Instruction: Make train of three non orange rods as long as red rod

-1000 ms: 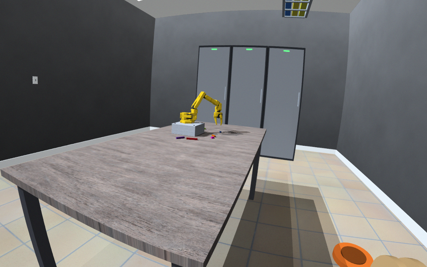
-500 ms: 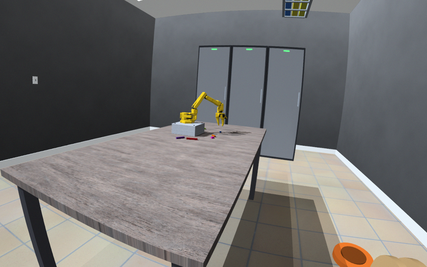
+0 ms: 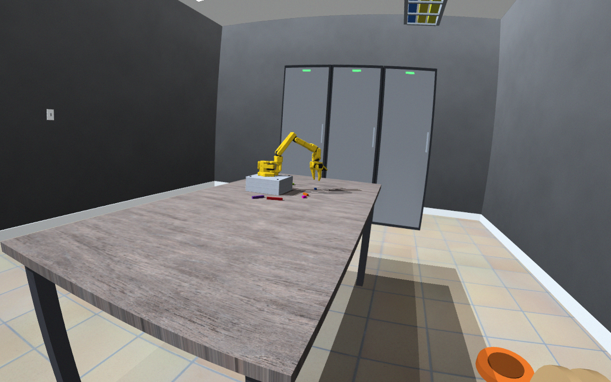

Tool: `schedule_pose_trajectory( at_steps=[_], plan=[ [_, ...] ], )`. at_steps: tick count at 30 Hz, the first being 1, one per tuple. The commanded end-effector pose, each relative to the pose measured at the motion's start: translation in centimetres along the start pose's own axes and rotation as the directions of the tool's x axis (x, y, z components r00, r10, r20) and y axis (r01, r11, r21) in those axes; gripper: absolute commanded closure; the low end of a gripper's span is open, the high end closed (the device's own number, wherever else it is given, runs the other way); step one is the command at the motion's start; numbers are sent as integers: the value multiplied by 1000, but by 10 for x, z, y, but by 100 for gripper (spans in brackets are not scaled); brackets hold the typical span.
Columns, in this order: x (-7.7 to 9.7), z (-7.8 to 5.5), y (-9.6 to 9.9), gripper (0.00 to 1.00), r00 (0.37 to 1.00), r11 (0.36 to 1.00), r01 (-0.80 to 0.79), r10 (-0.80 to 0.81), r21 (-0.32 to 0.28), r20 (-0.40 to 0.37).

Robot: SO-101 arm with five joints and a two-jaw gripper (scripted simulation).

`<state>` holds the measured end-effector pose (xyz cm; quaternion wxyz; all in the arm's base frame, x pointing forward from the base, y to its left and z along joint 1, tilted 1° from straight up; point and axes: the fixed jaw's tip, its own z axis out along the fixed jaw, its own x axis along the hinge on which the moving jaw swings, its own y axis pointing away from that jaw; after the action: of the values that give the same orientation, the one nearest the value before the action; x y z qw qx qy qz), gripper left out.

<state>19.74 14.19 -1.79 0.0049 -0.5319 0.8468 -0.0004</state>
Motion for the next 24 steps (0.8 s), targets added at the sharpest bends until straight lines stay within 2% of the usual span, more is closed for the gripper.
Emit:
schedule_pose_trajectory(
  at_steps=[1, 24],
  plan=[
    [2, 1, -2, 81, 1000, 1000, -25, 25, -8, -12],
    [6, 2, -6, 81, 998, 999, -50, 50, -16, -26]
  ],
)
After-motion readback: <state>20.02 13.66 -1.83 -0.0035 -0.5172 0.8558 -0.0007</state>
